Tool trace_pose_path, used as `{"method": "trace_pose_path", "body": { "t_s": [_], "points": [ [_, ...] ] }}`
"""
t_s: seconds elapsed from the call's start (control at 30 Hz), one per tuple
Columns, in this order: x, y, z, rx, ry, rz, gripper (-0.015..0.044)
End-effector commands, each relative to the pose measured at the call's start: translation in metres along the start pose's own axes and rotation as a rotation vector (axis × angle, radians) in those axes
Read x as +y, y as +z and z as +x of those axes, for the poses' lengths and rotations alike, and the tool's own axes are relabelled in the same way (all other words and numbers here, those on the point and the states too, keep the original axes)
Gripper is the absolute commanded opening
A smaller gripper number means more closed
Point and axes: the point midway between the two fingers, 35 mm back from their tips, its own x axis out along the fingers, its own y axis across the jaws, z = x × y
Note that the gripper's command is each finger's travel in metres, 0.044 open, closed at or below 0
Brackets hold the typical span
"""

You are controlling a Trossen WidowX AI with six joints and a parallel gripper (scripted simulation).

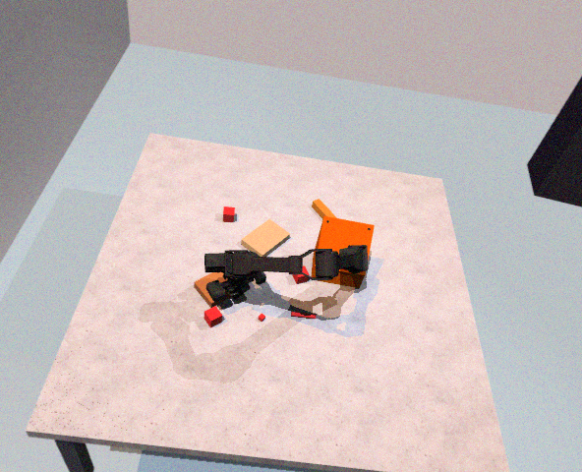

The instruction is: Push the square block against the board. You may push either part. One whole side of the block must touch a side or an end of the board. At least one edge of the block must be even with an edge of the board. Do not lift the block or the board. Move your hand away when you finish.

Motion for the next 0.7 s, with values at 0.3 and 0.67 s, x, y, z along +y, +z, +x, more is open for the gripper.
{"method": "trace_pose_path", "body": {
  "t_s": [0.3, 0.67],
  "points": [
    [0.001, -0.021, 0.0, -0.002, 0.0, 0.002, 0.0],
    [0.001, -0.039, 0.0, 0.0, 0.001, 0.003, 0.0]
  ]
}}
